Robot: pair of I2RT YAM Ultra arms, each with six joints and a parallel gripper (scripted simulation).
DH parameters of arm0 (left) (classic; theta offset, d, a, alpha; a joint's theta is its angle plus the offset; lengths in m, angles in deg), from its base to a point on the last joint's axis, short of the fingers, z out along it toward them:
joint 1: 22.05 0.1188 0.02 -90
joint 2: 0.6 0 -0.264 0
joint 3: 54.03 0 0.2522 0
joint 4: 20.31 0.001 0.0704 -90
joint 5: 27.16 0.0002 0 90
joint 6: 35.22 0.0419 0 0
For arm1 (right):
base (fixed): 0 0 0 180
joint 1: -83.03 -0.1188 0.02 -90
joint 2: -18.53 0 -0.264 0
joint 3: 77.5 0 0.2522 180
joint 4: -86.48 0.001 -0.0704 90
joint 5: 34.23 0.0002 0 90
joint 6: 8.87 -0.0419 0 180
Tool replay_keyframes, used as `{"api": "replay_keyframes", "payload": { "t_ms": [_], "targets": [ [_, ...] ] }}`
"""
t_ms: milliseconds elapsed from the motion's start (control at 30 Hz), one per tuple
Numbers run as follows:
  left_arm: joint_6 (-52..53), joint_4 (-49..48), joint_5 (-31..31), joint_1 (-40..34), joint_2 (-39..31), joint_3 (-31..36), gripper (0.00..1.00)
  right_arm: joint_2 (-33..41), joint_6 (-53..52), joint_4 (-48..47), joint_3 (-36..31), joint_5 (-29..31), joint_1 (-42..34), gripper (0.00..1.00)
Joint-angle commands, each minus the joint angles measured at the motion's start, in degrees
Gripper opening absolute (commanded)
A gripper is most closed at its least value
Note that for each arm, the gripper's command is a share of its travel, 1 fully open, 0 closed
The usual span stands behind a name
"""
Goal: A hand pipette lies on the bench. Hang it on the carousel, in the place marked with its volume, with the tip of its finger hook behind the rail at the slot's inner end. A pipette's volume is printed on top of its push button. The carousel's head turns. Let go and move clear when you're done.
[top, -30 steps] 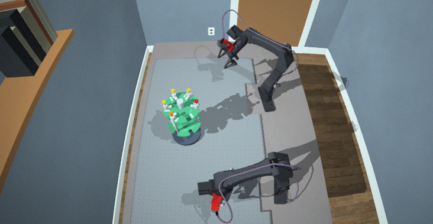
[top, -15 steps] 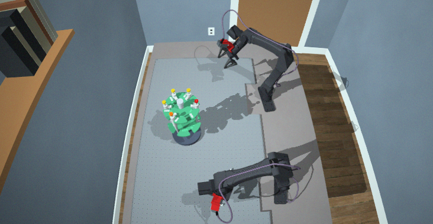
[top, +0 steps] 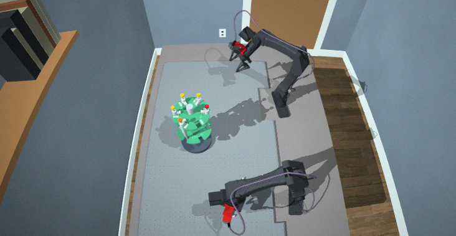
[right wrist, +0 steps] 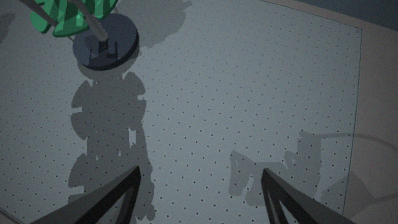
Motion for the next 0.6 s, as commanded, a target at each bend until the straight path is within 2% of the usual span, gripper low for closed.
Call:
{"api": "replay_keyframes", "payload": {
  "t_ms": [0, 567],
  "targets": [
    [-0.29, -1.42, -0.73, -0.73, -1.68, 1.05, 0.54, -0.01, 0.28, -0.82, 1.40, -1.21, 0.48, 1.00],
    [-0.30, -5.77, -0.73, -0.74, 0.94, 3.82, 0.54, -0.01, 0.28, -0.82, 1.40, -1.21, 0.48, 1.00]
  ]
}}
